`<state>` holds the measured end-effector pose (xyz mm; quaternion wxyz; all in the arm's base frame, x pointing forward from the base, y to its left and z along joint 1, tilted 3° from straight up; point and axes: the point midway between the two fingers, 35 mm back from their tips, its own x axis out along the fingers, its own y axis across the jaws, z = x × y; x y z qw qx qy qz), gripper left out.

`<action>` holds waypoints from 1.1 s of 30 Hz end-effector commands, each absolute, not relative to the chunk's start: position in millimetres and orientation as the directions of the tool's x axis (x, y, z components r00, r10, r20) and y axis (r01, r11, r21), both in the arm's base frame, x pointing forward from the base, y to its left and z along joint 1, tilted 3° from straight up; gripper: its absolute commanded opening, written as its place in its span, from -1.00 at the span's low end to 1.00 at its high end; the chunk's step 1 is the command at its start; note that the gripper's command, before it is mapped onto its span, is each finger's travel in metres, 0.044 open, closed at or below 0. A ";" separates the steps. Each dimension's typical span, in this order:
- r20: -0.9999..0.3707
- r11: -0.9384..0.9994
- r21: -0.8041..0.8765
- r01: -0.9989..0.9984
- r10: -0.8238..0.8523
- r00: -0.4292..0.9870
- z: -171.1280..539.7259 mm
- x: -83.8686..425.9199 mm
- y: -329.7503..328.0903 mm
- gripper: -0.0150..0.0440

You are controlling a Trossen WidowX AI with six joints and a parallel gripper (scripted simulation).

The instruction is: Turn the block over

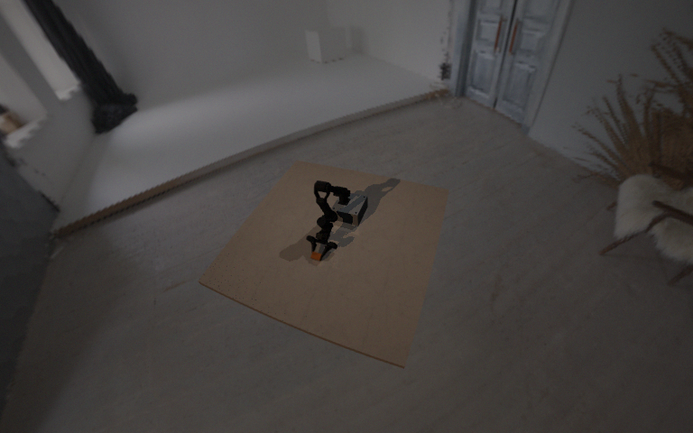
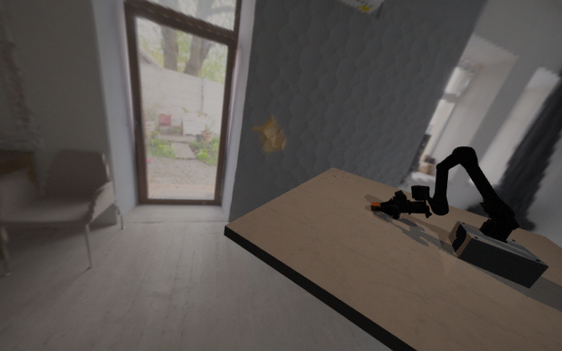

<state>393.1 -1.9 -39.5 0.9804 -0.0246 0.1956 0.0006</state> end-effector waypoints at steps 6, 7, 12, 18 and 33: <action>-0.379 0.998 -0.053 -0.016 -0.005 0.925 -38.6 393.4 -1.5 0.75; -0.379 0.998 -0.053 -0.016 -0.005 0.925 -38.6 393.4 -1.5 0.84; -0.379 0.998 -0.053 -0.016 -0.005 0.925 -38.6 393.4 -1.5 1.00; -0.379 0.998 -0.053 -0.016 -0.005 0.925 -38.6 393.4 -1.5 1.00; -0.379 0.998 -0.053 -0.016 -0.005 0.925 -38.6 393.4 -1.5 1.00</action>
